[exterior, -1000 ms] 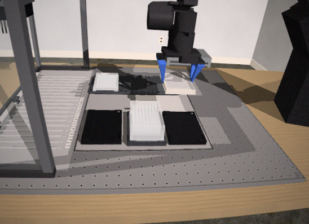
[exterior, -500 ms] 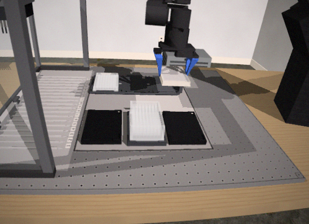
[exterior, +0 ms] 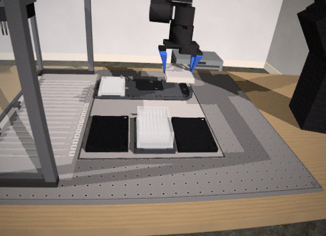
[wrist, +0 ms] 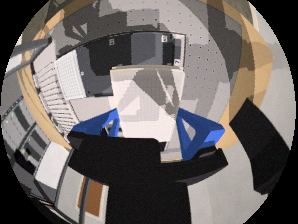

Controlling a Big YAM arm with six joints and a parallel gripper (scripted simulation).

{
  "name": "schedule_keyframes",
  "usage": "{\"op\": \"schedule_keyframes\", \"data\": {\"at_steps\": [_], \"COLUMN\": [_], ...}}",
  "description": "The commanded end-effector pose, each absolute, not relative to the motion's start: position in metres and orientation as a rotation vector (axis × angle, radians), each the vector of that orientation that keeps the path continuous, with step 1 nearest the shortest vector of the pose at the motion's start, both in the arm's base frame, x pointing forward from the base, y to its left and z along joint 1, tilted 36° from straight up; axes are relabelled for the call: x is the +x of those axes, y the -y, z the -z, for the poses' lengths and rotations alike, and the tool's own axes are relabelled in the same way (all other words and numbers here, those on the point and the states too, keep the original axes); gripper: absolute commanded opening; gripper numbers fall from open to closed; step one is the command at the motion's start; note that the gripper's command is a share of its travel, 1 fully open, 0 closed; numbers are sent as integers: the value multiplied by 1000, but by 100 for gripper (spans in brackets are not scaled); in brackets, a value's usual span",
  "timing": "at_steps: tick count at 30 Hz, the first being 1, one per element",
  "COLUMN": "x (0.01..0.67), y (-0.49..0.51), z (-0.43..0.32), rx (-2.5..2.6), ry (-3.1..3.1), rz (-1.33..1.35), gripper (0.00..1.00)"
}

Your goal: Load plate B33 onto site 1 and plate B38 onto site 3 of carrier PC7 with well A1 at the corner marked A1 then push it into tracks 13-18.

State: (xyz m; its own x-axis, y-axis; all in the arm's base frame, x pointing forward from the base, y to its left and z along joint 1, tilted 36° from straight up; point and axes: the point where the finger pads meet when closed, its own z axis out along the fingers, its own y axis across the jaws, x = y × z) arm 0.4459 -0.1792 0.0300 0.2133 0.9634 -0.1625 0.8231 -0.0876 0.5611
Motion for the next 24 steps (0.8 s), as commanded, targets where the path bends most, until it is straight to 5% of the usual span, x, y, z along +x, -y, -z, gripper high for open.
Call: {"op": "schedule_keyframes", "data": {"at_steps": [1, 24], "x": [448, 434], "y": [201, 224], "z": [-49, -34], "rx": [1922, 1948], "ry": [-1634, -1681], "rz": [-328, -313], "gripper": [0, 0]}}
